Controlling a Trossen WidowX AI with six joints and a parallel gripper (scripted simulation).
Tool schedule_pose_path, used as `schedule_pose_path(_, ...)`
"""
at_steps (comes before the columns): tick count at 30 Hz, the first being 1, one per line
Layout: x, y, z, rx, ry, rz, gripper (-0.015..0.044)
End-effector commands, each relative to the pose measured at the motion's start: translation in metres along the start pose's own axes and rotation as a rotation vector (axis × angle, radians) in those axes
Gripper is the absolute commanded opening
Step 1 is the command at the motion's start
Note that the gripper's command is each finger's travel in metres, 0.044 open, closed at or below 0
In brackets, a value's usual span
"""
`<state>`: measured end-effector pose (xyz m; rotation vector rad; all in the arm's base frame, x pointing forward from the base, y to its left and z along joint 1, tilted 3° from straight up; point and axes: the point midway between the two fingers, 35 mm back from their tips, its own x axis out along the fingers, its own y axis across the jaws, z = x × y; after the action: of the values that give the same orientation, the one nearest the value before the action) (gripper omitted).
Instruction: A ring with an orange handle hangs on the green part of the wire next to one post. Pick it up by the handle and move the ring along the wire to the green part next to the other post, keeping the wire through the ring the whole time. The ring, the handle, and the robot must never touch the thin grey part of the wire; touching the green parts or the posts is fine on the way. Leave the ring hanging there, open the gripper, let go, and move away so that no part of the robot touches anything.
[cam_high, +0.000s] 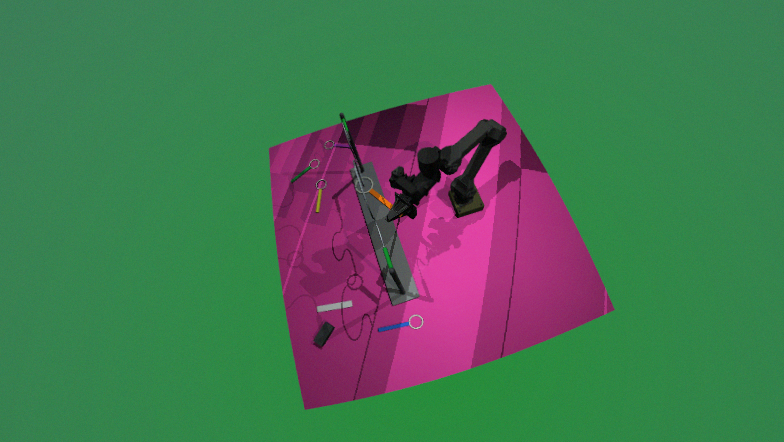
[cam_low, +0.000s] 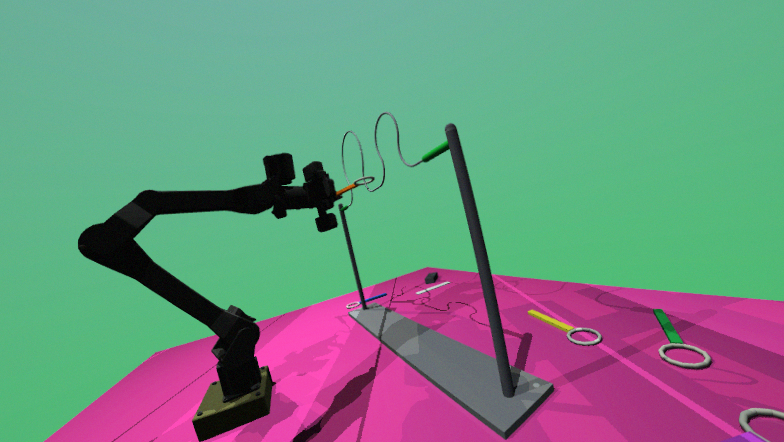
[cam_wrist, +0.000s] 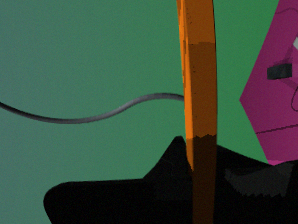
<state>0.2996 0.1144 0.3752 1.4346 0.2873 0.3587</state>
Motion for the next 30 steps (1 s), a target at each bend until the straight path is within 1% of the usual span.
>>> schedule_pose_path(1, 0.002, 0.014, 0.001, 0.070, -0.005, 0.041, -0.0150)
schedule_pose_path(20, -0.005, 0.072, 0.016, 0.405, -0.014, 0.224, -0.0150)
schedule_pose_path(30, -0.009, 0.087, 0.024, 0.461, -0.014, 0.255, -0.0150)
